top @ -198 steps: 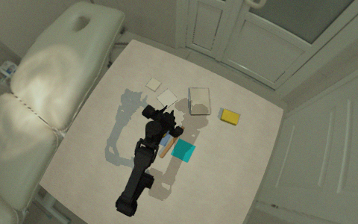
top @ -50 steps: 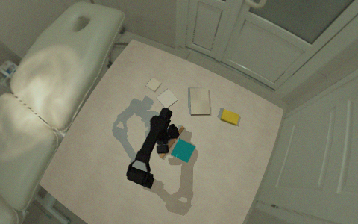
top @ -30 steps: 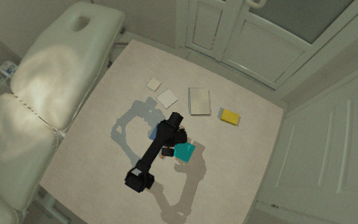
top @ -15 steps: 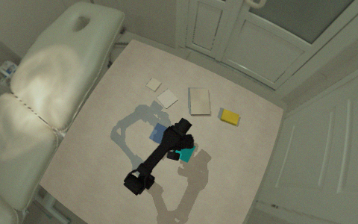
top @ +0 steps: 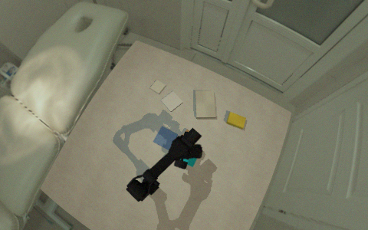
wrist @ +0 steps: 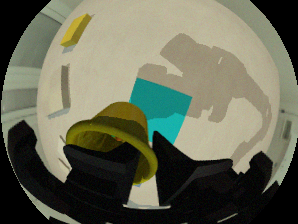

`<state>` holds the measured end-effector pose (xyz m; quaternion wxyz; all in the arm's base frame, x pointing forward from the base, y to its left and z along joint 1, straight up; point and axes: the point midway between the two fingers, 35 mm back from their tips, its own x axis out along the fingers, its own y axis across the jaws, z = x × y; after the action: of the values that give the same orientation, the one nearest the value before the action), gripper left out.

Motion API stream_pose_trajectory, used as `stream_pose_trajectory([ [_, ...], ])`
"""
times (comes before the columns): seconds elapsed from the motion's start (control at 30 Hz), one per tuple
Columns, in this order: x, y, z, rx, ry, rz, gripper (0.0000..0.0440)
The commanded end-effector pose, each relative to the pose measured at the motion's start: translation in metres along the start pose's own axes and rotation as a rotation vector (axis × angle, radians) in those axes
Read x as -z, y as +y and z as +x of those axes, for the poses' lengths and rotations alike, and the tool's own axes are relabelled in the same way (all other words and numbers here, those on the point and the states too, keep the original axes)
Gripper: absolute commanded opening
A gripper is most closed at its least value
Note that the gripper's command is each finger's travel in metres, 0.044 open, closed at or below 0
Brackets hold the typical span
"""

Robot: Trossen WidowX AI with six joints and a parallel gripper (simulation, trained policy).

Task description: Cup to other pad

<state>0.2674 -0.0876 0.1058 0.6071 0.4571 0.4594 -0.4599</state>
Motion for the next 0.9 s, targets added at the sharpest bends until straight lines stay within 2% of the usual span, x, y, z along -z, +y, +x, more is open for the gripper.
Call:
stream_pose_trajectory([
  [0.0,-0.003,-0.006,0.009,0.002,-0.007,0.014,0.0009],
  [0.4,-0.003,-0.025,0.034,0.012,-0.016,0.052,0.0047],
  [0.53,-0.006,-0.028,0.039,0.001,-0.025,0.063,0.0084],
  [0.67,-0.011,-0.024,0.036,-0.044,-0.039,0.081,0.0160],
  [0.87,-0.015,-0.022,0.028,-0.097,-0.047,0.094,0.0167],
])
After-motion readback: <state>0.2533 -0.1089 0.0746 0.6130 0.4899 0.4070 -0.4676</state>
